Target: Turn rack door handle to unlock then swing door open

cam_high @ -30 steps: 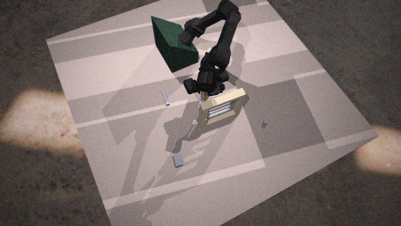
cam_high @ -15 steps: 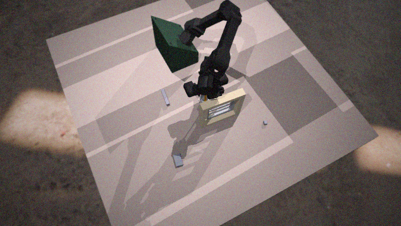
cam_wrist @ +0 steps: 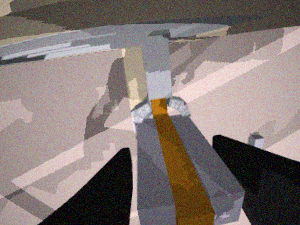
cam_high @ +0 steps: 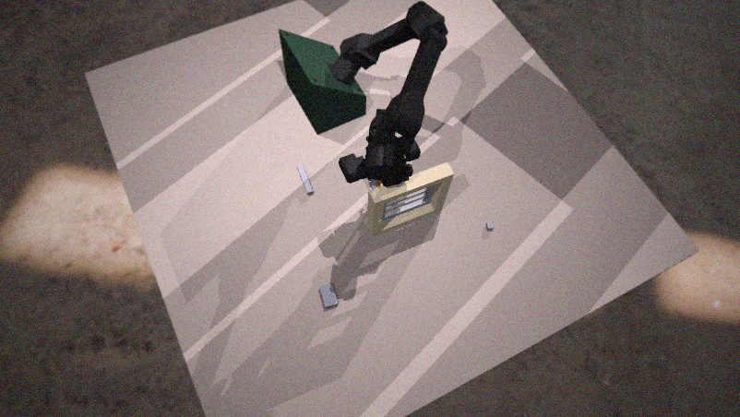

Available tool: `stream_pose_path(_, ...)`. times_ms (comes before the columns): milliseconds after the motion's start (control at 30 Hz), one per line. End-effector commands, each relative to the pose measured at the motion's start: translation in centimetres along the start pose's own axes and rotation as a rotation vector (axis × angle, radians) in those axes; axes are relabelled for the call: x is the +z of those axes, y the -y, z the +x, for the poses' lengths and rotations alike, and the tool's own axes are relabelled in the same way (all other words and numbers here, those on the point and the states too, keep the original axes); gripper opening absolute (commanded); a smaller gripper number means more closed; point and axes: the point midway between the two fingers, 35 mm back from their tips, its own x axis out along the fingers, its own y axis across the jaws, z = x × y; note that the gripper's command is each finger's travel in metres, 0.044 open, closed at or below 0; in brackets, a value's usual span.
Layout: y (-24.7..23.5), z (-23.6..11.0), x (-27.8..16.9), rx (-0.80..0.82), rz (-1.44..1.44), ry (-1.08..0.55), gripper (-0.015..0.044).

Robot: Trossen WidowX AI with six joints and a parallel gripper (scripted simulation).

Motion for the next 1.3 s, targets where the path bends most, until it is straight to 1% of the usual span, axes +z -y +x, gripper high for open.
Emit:
stream_pose_path(0,-0.05,0.27,-0.08,0.005,0.005,-0.003,0.013)
stream_pose_path(67,-0.05,0.27,-0.08,0.005,0.005,-0.003,0.0078)
stream_pose_path(367,-0.05,0.27,-0.08,0.005,0.005,-0.003,0.0018)
stream_pose_path(533,-0.05,0.27,-0.08,0.005,0.037,-0.003,0.0016)
stream_pose_path(1267,-0.05,0.27,-0.08,0.003,1.112,-0.005,0.0016)
